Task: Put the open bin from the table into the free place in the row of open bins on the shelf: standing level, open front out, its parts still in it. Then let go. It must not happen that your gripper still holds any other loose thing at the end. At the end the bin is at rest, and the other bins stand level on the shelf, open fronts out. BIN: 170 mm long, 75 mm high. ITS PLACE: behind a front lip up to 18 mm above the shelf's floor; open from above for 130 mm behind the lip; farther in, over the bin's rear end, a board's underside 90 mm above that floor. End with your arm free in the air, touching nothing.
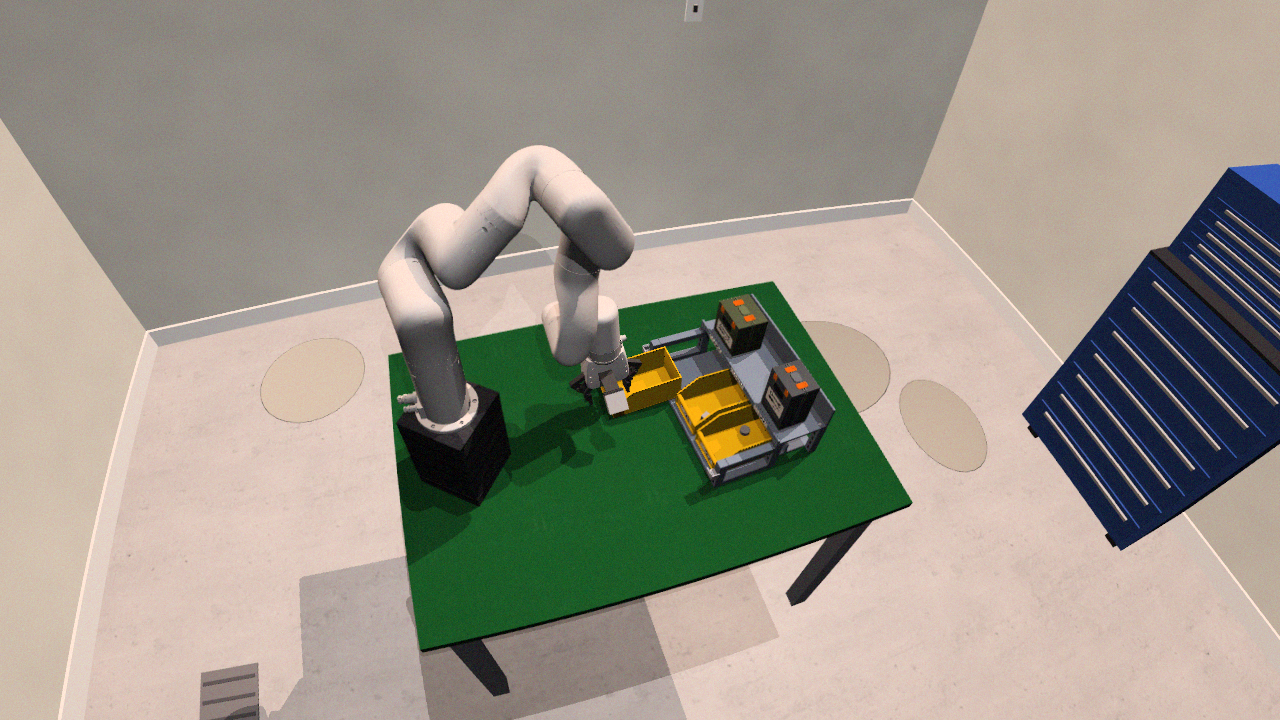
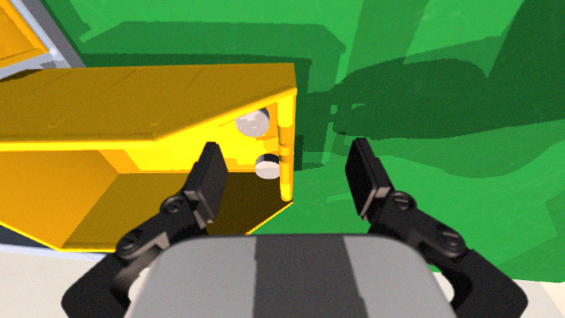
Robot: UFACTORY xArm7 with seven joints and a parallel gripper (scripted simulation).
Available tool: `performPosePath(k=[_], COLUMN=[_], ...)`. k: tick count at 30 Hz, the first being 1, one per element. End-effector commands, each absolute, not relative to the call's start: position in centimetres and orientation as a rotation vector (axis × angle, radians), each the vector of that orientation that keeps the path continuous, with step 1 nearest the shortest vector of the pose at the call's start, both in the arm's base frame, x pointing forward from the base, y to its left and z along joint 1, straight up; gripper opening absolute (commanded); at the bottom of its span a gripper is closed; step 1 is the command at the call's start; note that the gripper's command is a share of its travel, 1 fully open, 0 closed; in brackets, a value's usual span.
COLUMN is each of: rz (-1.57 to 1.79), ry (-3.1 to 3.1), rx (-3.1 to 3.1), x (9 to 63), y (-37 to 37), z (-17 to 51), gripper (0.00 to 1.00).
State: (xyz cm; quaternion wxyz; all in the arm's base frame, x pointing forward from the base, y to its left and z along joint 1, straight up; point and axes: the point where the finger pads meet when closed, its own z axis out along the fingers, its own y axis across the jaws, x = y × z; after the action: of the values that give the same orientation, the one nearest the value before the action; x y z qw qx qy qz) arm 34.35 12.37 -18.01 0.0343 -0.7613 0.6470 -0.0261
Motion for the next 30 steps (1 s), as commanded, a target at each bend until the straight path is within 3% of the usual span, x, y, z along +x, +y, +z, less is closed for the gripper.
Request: performPosePath(k=[1, 7, 8, 30], rz=[-0.082, -0.082, -0.082, -0.082], ry=[1.988, 1.988, 1.988, 1.988], rx=[-2.339, -2.339, -2.339, -2.339], x=[34.46, 34.46, 34.46, 34.46], y=[12.40, 12.40, 12.40, 12.40], z=[-17.93, -17.93, -17.93, -17.93], gripper=[1.00, 1.00, 0.00, 0.00])
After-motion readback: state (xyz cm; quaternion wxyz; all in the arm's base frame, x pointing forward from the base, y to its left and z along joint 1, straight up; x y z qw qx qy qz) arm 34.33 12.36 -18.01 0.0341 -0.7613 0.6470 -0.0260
